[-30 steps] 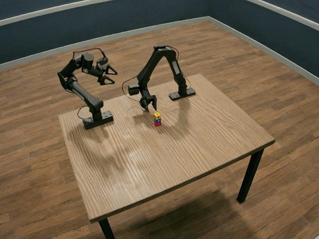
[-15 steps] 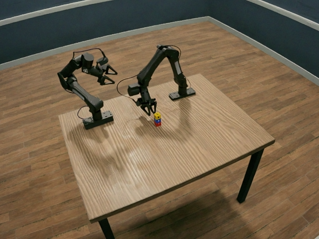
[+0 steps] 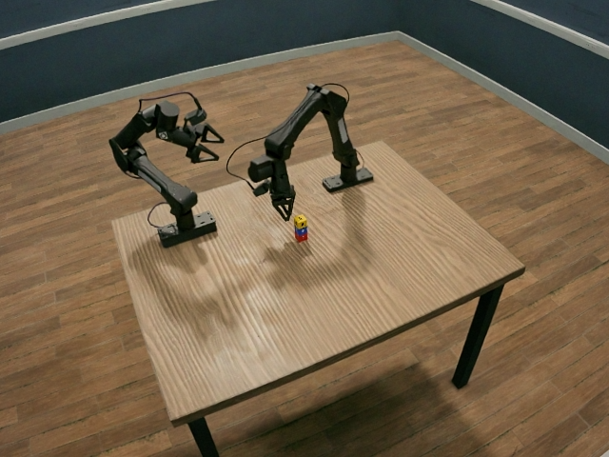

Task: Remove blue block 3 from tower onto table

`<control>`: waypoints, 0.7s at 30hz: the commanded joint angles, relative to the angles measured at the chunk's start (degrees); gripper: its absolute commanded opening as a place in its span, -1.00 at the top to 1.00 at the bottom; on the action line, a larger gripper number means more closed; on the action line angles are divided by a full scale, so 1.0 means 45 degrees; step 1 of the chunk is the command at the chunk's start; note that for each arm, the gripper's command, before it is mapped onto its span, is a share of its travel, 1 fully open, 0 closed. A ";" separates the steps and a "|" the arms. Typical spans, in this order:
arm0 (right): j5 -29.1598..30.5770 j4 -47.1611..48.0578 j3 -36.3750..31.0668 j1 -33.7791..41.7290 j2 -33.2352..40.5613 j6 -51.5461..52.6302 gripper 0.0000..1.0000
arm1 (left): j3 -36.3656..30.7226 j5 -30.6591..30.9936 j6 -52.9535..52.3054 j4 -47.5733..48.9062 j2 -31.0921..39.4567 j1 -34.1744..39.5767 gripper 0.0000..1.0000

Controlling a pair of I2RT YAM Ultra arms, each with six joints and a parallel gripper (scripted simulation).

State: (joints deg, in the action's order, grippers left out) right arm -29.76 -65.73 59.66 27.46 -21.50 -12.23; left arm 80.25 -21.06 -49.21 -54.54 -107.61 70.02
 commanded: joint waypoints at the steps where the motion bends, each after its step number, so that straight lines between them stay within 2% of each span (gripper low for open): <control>1: 0.0057 0.0215 0.0051 0.0164 0.0128 0.0116 -1.00 | 0.1161 0.1993 0.1525 -0.1456 -0.0124 -0.0582 -0.11; 4: 0.0076 0.0220 0.0050 0.0187 0.0130 0.0127 -1.00 | 0.1908 0.2985 0.2320 -0.2282 -0.0201 -0.1136 -0.11; 6: 0.0076 0.0220 0.0050 0.0187 0.0130 0.0127 -1.00 | 0.1908 0.2985 0.2320 -0.2282 -0.0201 -0.1136 -0.11; 12: 0.0112 0.0230 0.0047 0.0228 0.0132 0.0147 -1.00 | 0.3154 0.4471 0.3202 -0.3788 -0.0664 -0.2711 -0.11; 21: 0.0140 0.0237 0.0045 0.0259 0.0135 0.0162 -1.00 | 0.3744 0.4677 0.3173 -0.4128 -0.1161 -0.3617 -0.11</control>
State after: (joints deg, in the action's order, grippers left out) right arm -29.19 -65.73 59.66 27.99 -21.50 -11.97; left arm 94.63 -1.50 -35.27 -71.79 -112.71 53.47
